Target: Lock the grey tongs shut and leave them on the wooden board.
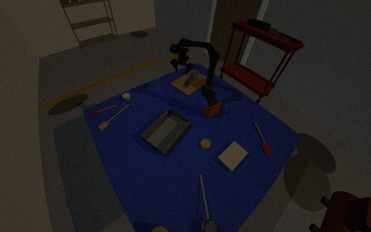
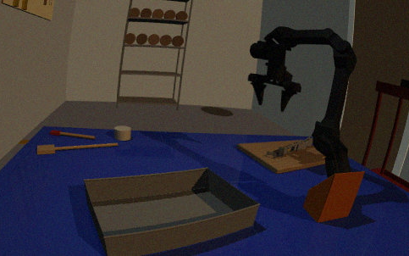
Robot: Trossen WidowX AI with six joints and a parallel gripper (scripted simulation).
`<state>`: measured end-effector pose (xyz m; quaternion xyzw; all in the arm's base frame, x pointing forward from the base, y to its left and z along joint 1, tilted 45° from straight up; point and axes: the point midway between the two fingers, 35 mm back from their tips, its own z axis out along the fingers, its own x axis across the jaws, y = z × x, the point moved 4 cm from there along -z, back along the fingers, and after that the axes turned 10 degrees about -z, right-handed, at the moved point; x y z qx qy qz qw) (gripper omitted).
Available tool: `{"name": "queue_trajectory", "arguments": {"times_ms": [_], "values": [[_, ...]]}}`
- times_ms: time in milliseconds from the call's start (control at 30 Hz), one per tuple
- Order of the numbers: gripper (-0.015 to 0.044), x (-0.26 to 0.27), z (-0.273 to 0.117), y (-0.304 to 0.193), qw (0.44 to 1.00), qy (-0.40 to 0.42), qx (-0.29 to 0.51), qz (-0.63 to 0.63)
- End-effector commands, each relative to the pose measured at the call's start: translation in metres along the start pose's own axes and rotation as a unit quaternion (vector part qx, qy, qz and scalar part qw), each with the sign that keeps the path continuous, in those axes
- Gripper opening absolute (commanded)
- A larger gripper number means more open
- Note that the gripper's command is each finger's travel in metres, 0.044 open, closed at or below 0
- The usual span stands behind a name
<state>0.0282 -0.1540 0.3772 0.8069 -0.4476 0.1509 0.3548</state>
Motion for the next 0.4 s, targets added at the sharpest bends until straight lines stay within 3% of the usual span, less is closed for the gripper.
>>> {"name": "queue_trajectory", "arguments": {"times_ms": [0,367], "values": [[0.0440,-0.0017,-0.0202,0.0037,1.000,0.003,-0.001,0.002],[0.0440,-0.0019,-0.0216,0.0040,1.000,0.002,-0.001,0.001]]}}
